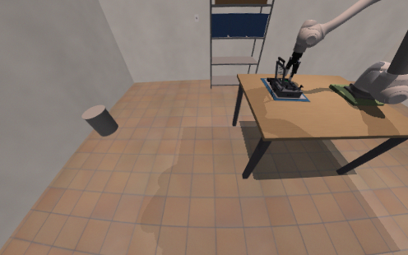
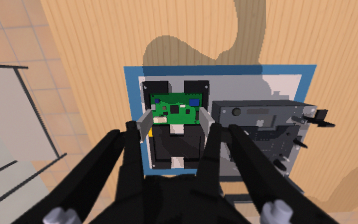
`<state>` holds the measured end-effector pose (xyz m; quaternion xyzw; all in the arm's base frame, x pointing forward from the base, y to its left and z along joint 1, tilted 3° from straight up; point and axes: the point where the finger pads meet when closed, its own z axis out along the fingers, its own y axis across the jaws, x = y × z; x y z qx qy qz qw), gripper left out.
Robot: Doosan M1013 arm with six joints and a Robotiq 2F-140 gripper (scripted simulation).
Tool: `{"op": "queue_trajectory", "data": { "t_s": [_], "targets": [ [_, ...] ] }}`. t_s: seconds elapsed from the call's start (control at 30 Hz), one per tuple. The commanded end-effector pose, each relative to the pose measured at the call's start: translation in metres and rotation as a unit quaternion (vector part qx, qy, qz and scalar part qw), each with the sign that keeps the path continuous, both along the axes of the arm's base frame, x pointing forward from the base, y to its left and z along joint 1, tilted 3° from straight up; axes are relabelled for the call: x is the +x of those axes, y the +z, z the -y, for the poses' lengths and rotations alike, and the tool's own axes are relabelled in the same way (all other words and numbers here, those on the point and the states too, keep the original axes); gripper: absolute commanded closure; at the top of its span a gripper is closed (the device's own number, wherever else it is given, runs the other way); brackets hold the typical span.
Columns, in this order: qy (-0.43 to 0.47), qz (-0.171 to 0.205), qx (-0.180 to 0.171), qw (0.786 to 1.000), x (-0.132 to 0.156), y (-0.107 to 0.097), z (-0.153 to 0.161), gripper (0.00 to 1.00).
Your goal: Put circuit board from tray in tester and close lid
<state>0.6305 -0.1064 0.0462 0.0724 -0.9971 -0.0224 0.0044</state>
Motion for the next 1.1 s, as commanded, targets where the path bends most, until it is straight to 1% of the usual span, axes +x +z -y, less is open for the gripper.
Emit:
{"op": "queue_trajectory", "data": {
  "t_s": [0.0,0.4,0.53,0.67,0.73,0.9,1.07],
  "targets": [
    [0.0,0.0,0.0,1.0,0.0002,0.0001,-0.0002,0.42],
    [-0.008,0.0,0.0,1.0,0.0002,0.0001,-0.0002,0.42],
    [-0.033,-0.001,0.0,0.999,0.0002,0.0001,-0.0002,0.42],
    [-0.079,-0.003,-0.001,0.997,0.0002,0.0001,-0.0002,0.42],
    [-0.079,-0.003,-0.001,0.997,0.0002,0.0001,-0.0002,0.42],
    [-0.167,-0.007,-0.002,0.986,0.0002,0.0001,-0.0002,0.42],
    [-0.269,-0.012,-0.003,0.963,0.0002,0.0001,-0.0002,0.42]
  ]
}}
